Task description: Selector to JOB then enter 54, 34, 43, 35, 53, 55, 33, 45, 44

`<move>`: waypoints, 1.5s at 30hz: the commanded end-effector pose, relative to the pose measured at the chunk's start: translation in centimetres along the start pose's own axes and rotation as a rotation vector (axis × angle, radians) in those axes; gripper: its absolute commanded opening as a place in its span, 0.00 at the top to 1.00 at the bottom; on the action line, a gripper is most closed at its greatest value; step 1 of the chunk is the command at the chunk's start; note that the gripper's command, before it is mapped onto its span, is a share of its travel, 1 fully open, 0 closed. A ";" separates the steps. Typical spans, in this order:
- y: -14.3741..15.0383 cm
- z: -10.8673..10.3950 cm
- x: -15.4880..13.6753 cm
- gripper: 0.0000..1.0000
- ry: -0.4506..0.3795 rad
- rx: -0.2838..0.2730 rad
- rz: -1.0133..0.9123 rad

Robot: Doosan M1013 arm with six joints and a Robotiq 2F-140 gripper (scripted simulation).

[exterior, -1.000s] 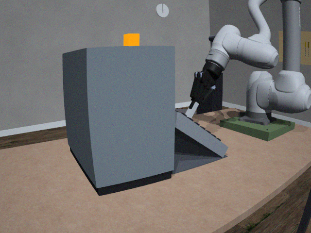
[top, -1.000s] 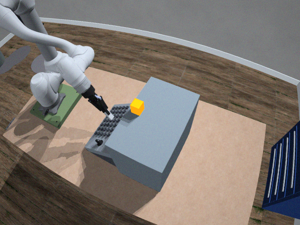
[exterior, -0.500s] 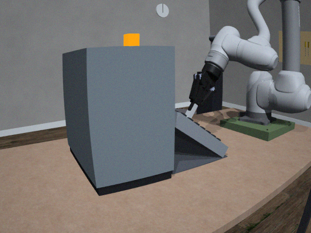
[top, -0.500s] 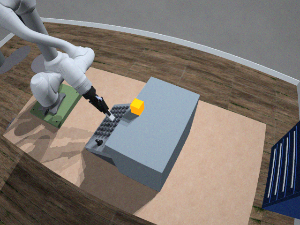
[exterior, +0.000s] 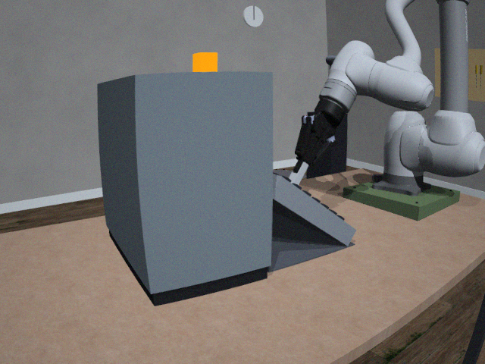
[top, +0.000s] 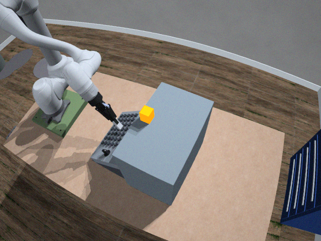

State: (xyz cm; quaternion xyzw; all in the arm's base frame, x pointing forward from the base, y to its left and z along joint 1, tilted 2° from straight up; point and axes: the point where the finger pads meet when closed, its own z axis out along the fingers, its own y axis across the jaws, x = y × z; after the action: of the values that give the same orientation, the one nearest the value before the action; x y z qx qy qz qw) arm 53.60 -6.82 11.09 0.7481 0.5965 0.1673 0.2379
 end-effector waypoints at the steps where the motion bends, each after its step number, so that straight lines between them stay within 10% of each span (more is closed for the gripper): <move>1: 0.0 0.0 0.0 1.00 0.000 0.000 0.000; 45: 0.0 1.4 0.0 1.00 0.000 0.000 0.000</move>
State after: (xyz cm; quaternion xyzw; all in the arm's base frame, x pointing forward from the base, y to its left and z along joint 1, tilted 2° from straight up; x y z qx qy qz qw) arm 54.36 -7.05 9.91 0.7481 0.5965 0.1673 0.2379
